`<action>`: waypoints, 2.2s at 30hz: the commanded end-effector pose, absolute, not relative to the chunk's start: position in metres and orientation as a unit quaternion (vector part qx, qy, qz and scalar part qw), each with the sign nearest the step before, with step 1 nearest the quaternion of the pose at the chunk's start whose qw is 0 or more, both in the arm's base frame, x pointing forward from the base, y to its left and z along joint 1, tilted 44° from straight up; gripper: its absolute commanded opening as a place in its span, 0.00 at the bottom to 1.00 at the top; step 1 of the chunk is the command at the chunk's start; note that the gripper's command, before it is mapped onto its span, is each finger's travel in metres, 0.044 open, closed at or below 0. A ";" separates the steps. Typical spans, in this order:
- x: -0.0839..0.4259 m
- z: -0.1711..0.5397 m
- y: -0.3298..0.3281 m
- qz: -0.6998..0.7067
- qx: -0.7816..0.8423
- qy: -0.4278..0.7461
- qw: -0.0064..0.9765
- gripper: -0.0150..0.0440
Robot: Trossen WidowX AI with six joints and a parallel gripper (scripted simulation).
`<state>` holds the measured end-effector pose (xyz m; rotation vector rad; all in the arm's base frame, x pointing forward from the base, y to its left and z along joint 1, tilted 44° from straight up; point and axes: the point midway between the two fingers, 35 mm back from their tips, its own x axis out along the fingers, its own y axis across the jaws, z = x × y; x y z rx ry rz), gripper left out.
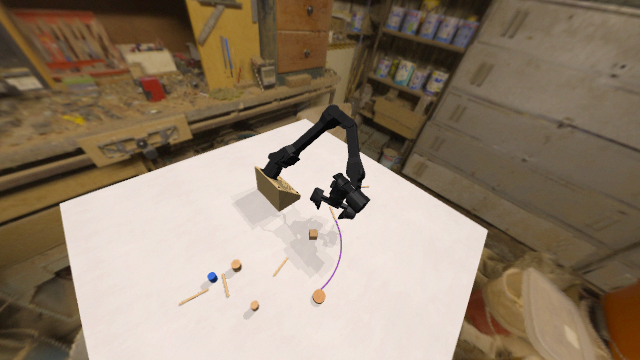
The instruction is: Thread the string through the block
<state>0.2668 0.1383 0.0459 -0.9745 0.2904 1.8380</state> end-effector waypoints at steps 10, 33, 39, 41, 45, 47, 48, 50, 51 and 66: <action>0.296 -0.014 0.037 0.678 -0.288 0.263 0.623 1.00; 0.295 -0.013 0.038 0.680 -0.287 0.262 0.622 0.66; 0.295 -0.013 0.038 0.680 -0.287 0.262 0.622 0.66; 0.295 -0.013 0.038 0.680 -0.287 0.262 0.622 0.66; 0.295 -0.013 0.038 0.680 -0.287 0.262 0.622 0.66; 0.295 -0.013 0.038 0.680 -0.287 0.262 0.622 0.57; 0.295 -0.013 0.038 0.680 -0.287 0.262 0.622 0.52; 0.295 -0.013 0.038 0.680 -0.287 0.262 0.622 0.43; 0.295 -0.013 0.038 0.680 -0.287 0.262 0.622 0.39; 0.295 -0.013 0.038 0.680 -0.287 0.262 0.622 0.25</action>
